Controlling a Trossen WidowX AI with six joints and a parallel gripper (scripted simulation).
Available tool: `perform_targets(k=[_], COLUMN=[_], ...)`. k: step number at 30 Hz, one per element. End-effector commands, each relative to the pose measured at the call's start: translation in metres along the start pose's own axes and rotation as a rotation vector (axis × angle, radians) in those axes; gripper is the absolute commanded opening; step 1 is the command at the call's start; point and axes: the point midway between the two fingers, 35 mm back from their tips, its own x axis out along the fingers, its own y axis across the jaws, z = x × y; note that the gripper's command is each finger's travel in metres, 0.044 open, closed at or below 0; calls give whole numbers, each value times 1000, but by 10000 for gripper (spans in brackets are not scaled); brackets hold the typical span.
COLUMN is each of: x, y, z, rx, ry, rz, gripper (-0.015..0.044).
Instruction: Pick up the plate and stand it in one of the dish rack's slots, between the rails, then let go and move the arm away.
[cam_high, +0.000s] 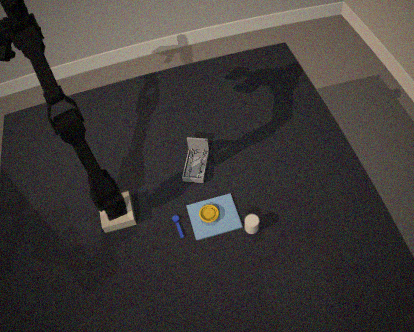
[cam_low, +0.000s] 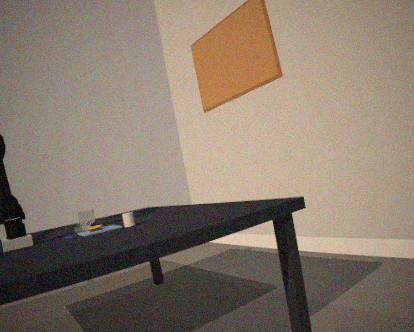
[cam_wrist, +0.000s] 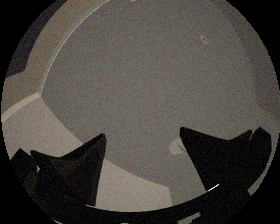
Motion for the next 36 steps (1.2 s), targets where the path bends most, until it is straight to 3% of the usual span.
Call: perform_targets(k=[1, 20, 36], x=[-1, -84, -194], y=[1, 69, 127], z=[0, -36, -44], rx=[2, 350, 640], ry=[3, 300, 613], rz=[3, 277, 490], gripper=[400, 400, 400])
